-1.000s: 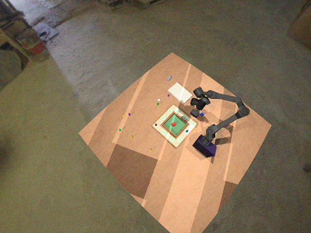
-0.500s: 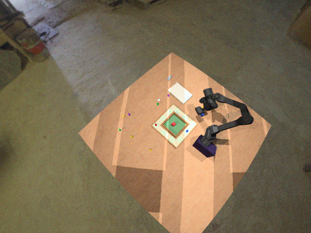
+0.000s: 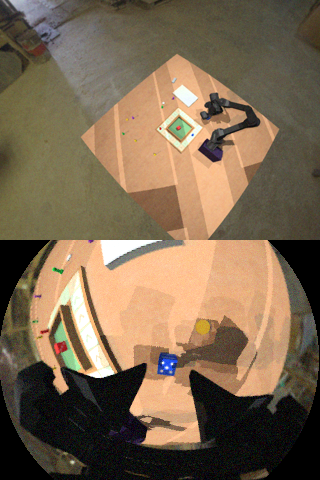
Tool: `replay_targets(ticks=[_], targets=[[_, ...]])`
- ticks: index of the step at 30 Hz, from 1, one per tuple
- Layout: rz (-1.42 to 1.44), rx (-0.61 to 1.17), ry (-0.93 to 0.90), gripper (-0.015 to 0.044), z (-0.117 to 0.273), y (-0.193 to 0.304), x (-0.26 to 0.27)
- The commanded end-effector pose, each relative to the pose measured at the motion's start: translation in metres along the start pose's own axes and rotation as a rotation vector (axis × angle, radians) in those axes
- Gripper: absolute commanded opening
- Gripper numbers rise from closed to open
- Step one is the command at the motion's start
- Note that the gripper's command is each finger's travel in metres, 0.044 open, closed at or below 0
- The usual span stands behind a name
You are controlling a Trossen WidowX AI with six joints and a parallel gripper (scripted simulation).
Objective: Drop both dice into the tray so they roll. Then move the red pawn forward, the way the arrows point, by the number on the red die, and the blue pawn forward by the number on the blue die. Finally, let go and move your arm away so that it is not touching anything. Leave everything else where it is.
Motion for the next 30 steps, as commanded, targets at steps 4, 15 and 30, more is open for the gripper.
replay_targets(ticks=[4, 15, 30], targets=[[0.010, 0.007, -0.007, 0.0275, -0.012, 0.001, 0.002], [0.010, 0.006, -0.005, 0.0275, -0.027, 0.002, 0.001], [0.010, 0.006, -0.005, 0.0018, -0.027, 0.002, 0.001]])
Point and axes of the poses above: the point midway between the two fingers, 35 mm back from their tips, its own z axis back along the fingers, its own x axis across the jaws, y = z × x, the point moved 10 cm from there along z, back along the fingers
